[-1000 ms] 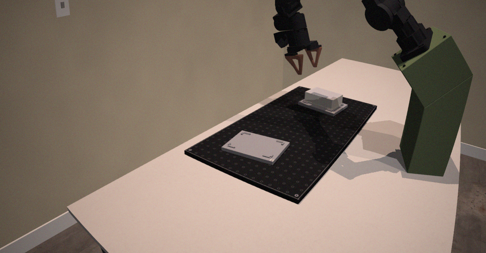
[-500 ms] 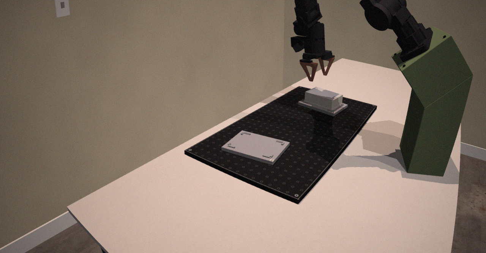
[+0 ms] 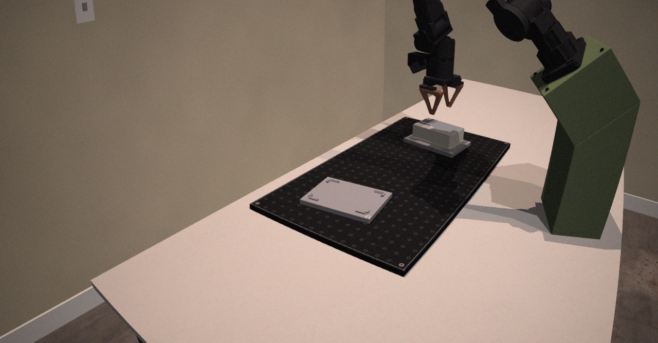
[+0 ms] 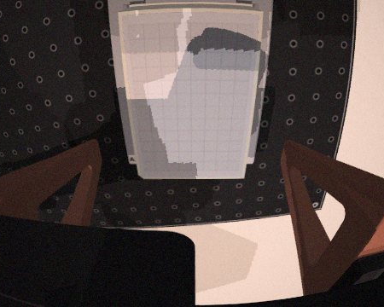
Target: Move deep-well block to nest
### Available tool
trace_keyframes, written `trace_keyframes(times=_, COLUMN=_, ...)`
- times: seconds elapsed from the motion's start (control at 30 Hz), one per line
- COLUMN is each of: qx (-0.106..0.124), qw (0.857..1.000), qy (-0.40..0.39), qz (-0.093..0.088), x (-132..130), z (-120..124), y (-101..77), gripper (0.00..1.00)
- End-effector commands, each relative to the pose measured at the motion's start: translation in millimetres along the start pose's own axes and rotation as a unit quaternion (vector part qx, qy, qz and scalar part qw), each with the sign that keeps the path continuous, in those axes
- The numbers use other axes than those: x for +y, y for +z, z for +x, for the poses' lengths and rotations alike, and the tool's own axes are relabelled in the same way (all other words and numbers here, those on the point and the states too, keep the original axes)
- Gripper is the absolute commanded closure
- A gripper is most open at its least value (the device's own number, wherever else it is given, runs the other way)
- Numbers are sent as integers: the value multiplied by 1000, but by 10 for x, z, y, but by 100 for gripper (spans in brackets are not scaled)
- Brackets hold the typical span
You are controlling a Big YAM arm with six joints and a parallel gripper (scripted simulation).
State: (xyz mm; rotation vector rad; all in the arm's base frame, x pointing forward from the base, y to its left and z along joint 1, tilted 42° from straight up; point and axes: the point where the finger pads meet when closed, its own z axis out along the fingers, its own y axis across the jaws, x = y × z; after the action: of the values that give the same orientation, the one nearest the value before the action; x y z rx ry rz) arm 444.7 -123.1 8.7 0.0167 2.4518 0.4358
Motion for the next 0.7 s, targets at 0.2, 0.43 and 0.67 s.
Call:
trace_keyframes(times=0.2, qx=-9, qw=1000, qy=-7, qz=4, x=-27, z=-78, y=-41, gripper=0)
trace_keyframes(times=0.43, qx=-8, qw=1000, qy=-8, qz=0, x=2, z=-102, y=103, gripper=0)
trace_keyframes(times=0.67, qx=-6, qw=1000, qy=-7, qz=0, x=11, z=-69, y=190, gripper=0)
